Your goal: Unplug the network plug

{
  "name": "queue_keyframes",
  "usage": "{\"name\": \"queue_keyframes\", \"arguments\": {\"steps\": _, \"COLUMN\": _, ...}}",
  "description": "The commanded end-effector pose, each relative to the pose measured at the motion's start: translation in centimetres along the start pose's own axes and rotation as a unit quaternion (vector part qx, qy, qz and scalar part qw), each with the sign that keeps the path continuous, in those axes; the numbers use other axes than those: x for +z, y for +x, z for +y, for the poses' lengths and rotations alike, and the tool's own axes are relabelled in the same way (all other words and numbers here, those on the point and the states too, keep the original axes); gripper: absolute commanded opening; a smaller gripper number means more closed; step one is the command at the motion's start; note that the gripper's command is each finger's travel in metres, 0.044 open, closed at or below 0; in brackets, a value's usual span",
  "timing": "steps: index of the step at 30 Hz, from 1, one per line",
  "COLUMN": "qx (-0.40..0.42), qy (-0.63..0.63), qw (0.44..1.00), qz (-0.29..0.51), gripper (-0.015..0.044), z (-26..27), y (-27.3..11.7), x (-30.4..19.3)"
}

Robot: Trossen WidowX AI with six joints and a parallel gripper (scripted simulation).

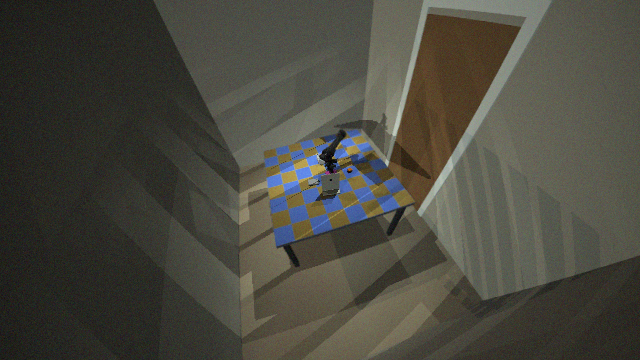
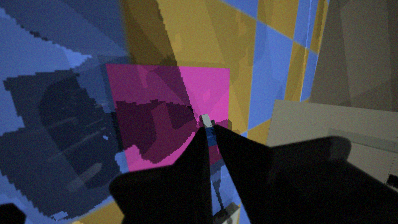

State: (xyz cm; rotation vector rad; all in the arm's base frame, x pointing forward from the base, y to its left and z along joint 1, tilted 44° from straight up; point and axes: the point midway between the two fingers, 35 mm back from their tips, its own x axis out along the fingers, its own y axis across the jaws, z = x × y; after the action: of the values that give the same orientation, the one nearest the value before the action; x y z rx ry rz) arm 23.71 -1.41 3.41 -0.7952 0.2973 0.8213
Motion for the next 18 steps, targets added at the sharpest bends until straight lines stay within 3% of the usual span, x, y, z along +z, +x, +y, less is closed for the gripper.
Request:
{"name": "queue_keyframes", "arguments": {"steps": 1, "qx": 0.001, "qy": 0.002, "qw": 1.0, "qz": 0.001, "gripper": 0.0, "z": 0.15, "y": 0.17, "x": -0.01}}
{"name": "queue_keyframes", "arguments": {"steps": 10, "qx": 0.0, "qy": 0.0, "qw": 1.0, "qz": 0.0, "gripper": 0.0, "z": 0.02, "y": 0.14, "x": 0.04}}
{"name": "queue_keyframes", "arguments": {"steps": 16, "qx": 0.0, "qy": 0.0, "qw": 1.0, "qz": 0.0, "gripper": 0.0156, "z": 0.02, "y": 0.14, "x": 0.04}}
{"name": "queue_keyframes", "arguments": {"steps": 18, "qx": 0.0, "qy": 0.0, "qw": 1.0, "qz": 0.0, "gripper": 0.0156, "z": 0.02, "y": 0.14, "x": 0.04}}
